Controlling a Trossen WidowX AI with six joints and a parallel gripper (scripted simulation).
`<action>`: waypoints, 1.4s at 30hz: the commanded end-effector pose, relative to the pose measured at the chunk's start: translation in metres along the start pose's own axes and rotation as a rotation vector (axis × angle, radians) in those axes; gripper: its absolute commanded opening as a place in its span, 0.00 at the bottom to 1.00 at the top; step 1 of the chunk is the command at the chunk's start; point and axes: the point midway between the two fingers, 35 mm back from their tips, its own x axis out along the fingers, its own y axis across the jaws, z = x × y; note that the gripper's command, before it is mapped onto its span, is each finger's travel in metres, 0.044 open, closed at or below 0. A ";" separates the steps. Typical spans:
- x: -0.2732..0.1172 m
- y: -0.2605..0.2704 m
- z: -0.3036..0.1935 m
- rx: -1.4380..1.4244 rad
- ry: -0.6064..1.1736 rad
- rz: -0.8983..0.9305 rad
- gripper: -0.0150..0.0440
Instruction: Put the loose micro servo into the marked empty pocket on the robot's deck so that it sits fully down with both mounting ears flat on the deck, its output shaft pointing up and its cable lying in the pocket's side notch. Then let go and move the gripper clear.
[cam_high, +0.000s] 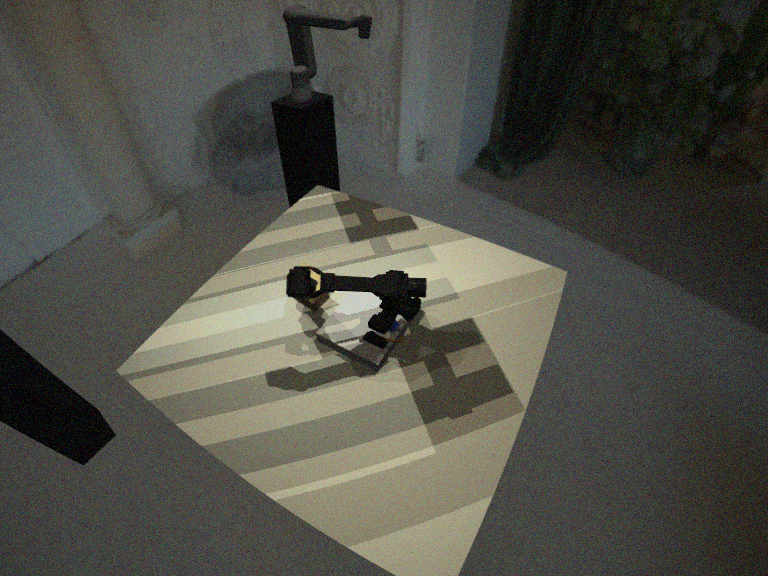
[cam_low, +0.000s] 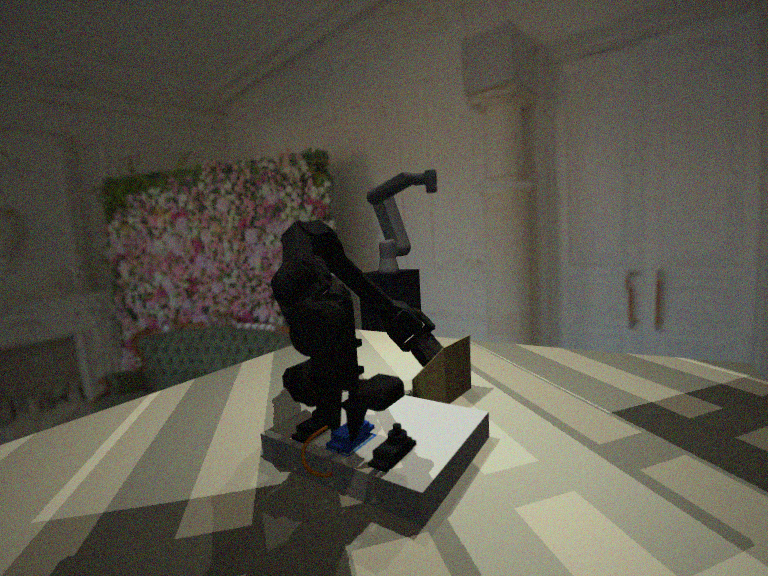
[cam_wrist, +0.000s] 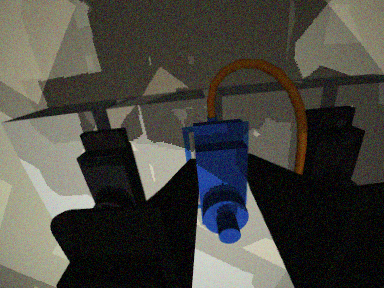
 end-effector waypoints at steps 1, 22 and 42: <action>0.004 0.000 0.000 -0.009 -0.003 -0.005 0.25; -0.027 -0.001 -0.005 -0.009 -0.003 -0.003 0.57; -0.091 0.002 -0.111 -0.016 0.003 -0.001 1.00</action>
